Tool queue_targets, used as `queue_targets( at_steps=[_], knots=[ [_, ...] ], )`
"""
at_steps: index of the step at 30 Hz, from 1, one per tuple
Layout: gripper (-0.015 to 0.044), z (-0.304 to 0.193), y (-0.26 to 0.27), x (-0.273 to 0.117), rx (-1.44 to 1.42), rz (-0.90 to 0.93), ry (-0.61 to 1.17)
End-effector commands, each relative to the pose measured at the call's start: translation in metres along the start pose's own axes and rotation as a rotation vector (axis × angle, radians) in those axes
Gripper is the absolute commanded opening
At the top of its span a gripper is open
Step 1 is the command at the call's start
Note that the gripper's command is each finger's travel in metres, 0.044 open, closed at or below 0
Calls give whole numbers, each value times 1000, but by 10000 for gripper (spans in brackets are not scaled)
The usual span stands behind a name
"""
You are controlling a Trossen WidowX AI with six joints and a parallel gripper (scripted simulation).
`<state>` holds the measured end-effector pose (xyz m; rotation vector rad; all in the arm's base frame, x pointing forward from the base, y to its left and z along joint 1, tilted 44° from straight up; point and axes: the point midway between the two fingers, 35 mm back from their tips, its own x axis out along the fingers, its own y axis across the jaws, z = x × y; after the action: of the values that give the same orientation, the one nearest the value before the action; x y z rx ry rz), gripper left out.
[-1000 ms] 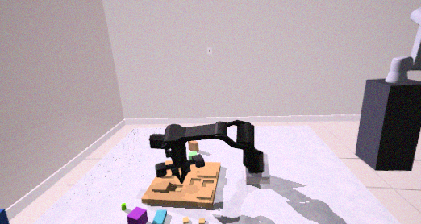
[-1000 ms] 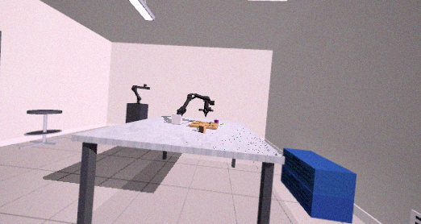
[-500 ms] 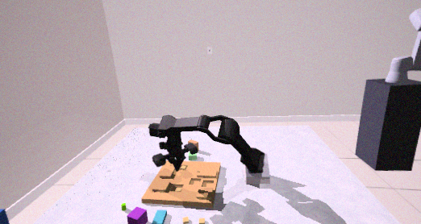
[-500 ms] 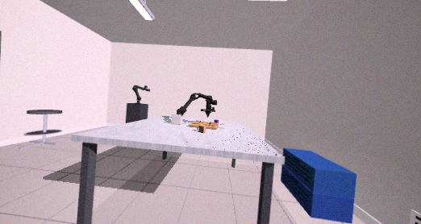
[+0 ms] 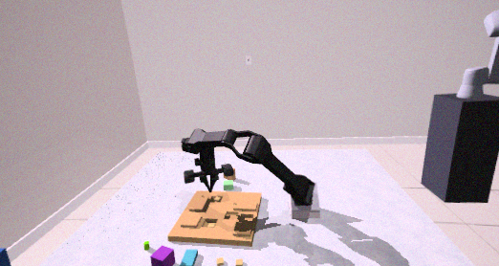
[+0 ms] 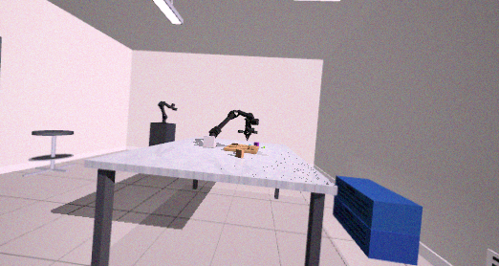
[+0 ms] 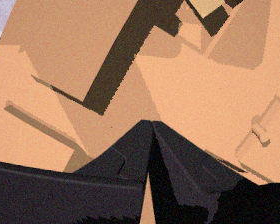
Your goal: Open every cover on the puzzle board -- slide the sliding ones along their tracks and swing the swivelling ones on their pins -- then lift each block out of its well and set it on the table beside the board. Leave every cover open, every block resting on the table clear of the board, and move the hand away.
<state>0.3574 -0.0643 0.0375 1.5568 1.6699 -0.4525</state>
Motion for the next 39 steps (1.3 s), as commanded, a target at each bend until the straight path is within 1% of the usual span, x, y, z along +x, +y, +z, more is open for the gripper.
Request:
queue_targets(
  at_steps=[1,7,9,20,31,39],
  knots=[
    [0,26,-11,6,302,-13,12],
    [0,56,-25,10,694,-17,26],
    [0,62,-29,11,774,-19,29],
    [0,65,-35,14,784,-19,30],
    [0,63,-34,58,784,-19,31],
    [0,62,-33,62,784,-19,31]
  ],
)
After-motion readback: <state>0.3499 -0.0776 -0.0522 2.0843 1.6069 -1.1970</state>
